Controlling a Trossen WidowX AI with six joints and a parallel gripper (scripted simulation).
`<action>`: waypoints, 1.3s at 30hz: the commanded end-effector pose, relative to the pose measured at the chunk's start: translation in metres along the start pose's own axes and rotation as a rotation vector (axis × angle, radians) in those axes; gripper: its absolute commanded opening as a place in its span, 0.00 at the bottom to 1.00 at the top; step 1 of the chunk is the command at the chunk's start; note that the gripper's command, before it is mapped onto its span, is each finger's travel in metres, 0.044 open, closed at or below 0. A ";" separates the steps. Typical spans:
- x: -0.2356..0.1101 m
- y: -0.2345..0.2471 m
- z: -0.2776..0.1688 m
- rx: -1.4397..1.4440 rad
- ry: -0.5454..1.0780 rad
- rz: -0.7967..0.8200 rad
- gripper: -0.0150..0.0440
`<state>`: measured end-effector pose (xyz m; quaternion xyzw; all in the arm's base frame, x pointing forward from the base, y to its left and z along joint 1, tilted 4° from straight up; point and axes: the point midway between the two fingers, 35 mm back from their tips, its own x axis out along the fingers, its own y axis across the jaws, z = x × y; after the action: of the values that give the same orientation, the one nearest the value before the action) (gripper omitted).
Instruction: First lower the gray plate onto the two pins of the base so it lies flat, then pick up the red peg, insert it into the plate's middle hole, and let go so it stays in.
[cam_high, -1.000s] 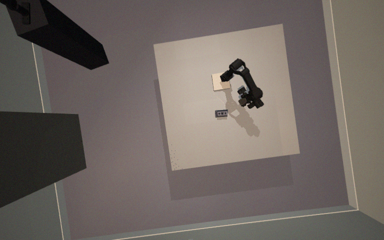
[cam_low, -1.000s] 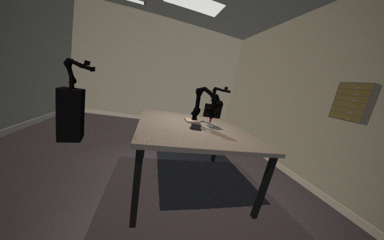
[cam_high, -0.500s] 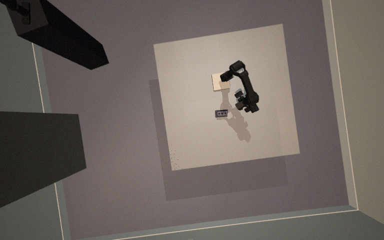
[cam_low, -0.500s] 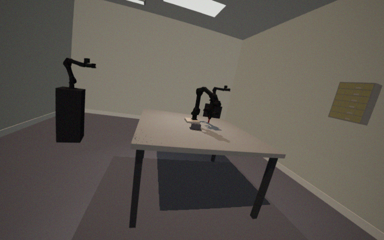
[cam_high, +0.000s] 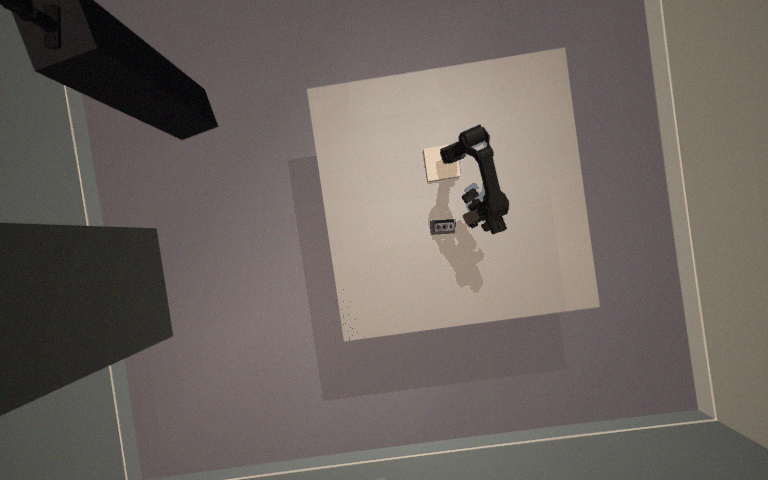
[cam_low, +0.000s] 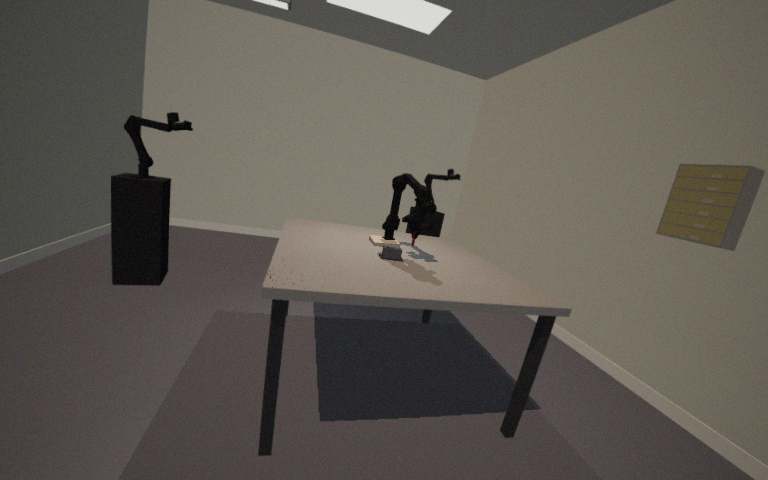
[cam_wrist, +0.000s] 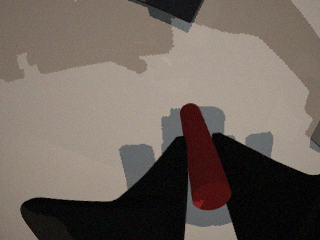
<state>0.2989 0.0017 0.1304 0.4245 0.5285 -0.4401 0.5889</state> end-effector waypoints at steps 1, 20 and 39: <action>-0.001 0.002 0.013 -0.004 -0.001 0.001 0.25; -0.002 0.001 0.070 -0.005 -0.004 -0.001 0.25; -0.003 -0.010 0.128 -0.007 -0.010 -0.003 0.25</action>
<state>0.3200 -0.1142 0.1422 0.4189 0.5269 -0.4435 0.5917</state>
